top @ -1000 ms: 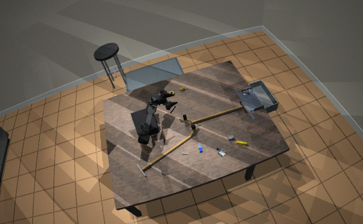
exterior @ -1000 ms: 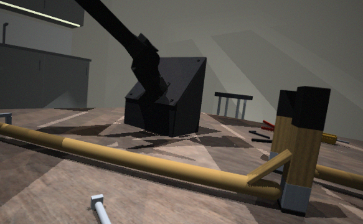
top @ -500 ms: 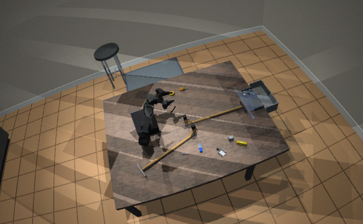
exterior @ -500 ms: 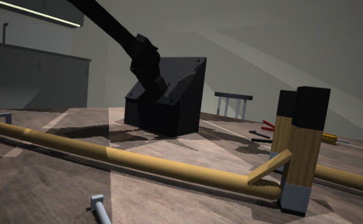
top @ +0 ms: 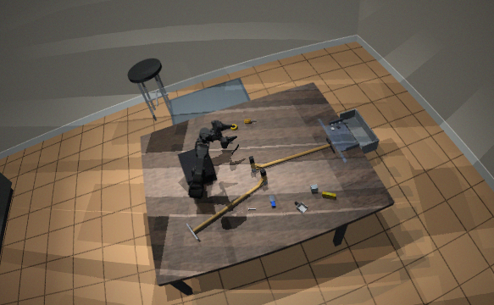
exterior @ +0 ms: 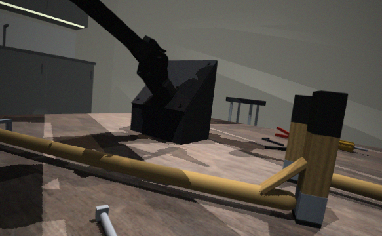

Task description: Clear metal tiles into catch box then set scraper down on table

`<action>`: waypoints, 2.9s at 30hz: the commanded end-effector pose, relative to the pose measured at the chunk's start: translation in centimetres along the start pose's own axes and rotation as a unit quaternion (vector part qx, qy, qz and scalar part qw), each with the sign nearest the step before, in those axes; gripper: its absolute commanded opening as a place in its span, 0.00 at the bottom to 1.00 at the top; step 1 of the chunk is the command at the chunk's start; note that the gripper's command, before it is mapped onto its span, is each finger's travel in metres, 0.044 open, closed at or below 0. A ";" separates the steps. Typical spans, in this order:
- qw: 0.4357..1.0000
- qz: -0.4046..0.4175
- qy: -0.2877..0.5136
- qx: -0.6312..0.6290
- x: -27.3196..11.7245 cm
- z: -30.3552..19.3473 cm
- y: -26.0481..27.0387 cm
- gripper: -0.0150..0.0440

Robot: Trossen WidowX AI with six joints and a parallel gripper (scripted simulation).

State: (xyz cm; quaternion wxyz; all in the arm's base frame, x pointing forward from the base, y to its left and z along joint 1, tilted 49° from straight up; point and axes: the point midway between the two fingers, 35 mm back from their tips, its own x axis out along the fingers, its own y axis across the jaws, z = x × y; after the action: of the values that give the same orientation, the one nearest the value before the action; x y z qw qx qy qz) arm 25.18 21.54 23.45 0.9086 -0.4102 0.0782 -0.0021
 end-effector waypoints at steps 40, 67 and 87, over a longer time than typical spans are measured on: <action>0.991 -0.008 0.129 -0.013 6.4 -8.6 0.5 1.00; 0.952 -0.023 0.306 -0.004 10.4 -21.0 -0.6 1.00; 0.933 -0.026 0.360 0.011 9.9 -23.3 -0.9 1.00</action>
State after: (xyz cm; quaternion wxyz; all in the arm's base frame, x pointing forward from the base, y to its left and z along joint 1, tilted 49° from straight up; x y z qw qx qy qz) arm 31.70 2.23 6.86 0.8206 -0.3784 0.3927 -0.1710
